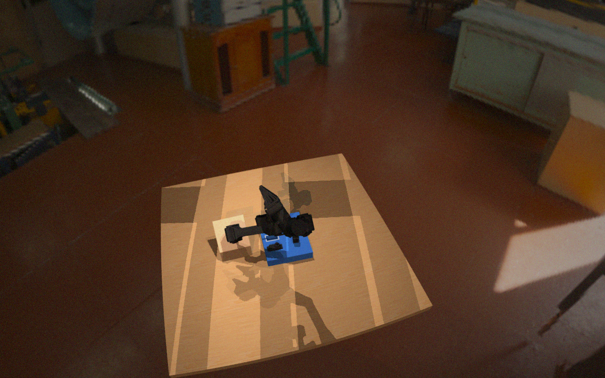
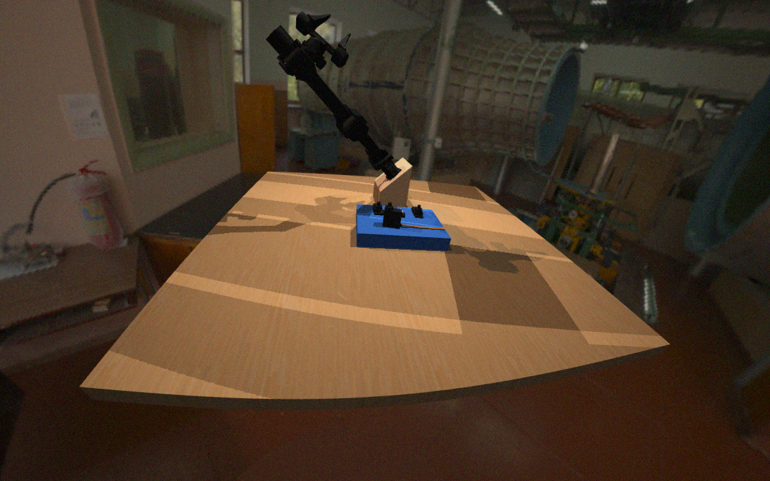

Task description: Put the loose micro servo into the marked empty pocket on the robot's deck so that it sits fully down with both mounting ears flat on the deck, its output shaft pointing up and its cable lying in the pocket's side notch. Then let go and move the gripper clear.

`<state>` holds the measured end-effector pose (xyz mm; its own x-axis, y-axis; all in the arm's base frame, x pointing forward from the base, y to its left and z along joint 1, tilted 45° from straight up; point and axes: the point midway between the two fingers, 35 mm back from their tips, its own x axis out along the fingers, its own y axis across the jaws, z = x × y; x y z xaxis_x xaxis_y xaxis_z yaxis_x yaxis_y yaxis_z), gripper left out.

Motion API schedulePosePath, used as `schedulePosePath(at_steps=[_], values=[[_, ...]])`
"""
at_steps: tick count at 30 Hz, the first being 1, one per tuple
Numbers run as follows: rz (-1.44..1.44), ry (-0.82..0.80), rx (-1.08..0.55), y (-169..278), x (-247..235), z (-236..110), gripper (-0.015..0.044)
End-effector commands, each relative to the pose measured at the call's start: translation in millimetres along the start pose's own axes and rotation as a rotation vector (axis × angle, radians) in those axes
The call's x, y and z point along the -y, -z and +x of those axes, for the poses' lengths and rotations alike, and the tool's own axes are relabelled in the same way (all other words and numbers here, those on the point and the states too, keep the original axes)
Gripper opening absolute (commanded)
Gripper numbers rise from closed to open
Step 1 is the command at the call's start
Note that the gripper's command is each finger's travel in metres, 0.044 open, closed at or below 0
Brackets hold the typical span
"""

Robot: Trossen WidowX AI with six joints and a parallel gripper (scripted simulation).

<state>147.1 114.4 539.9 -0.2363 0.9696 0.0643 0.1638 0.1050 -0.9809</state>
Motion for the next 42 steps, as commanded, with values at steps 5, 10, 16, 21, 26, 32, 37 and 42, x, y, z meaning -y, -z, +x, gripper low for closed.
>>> schedulePosePath(at_steps=[5, 10, 16, 21, 26, 32, 37, 42], values=[[0.023, -0.012, -0.023, -6, 3, -1, 0.0440], [0.032, -0.037, -0.063, -22, 8, -3, 0.0440], [0.044, -0.040, -0.055, -41, 15, 0, 0.0440], [0.079, -0.053, -0.083, -51, 17, 1, 0.0440], [0.104, -0.071, -0.114, -64, 18, 6, 0.0440], [0.156, -0.096, -0.165, -74, 19, 11, 0.0440], [0.223, -0.127, -0.234, -86, 17, 21, 0.0440], [0.261, -0.149, -0.299, -92, 15, 28, 0.0440]])
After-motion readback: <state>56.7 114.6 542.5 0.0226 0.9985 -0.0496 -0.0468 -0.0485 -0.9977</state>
